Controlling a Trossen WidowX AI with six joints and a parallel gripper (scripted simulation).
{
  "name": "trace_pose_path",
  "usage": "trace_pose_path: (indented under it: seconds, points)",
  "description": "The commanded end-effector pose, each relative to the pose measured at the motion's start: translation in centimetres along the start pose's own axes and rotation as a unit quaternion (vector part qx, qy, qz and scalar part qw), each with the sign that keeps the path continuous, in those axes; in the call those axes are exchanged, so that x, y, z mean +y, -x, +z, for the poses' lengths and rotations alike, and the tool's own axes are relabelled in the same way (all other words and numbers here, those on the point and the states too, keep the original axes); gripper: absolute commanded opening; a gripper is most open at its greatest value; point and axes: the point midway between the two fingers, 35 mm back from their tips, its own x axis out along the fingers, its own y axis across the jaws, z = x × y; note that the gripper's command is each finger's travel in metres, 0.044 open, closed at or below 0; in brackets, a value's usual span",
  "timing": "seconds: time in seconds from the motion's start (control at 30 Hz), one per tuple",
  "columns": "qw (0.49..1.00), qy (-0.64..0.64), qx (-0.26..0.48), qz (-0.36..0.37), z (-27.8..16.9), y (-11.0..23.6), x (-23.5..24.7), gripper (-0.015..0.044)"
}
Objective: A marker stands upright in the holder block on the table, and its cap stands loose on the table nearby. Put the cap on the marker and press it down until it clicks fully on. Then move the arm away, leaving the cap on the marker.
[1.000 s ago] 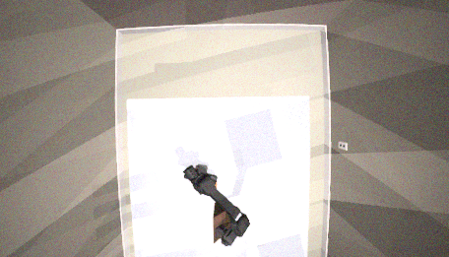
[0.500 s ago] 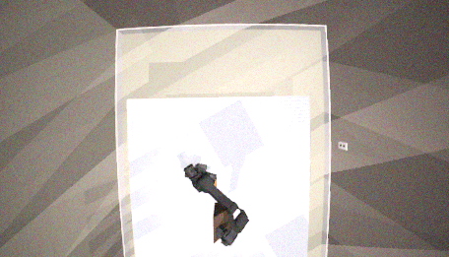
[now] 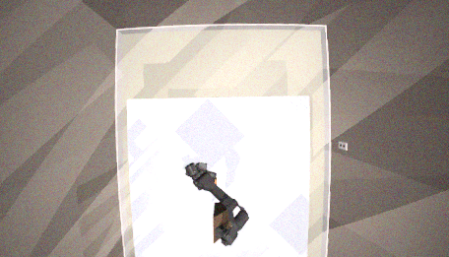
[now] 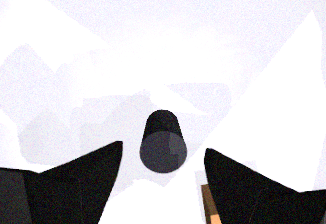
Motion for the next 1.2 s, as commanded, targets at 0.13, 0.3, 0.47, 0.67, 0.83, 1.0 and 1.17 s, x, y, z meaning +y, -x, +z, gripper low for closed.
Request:
trace_pose_path:
  seconds: [0.13, 0.3, 0.47, 0.67, 0.83, 1.0, 1.17]
  points:
    - [1.0, 0.005, 0.0, -0.003, -0.2, -1.4, 0.0, 0.0256]
    - [1.0, 0.005, 0.0, -0.003, -0.2, -2.2, 0.0, 0.0256]
    - [1.0, 0.005, 0.0, -0.004, -0.2, -3.0, 0.0, 0.0256]
    - [1.0, 0.005, 0.0, -0.004, -0.3, -3.9, 0.0, 0.0256]
    - [1.0, 0.005, 0.0, -0.004, -0.3, -3.9, 0.0, 0.0151]
    - [1.0, 0.005, 0.0, -0.004, -0.3, -3.9, 0.0, 0.0117]
    - [1.0, 0.005, 0.0, -0.004, -0.3, -3.8, 0.0, 0.0065]
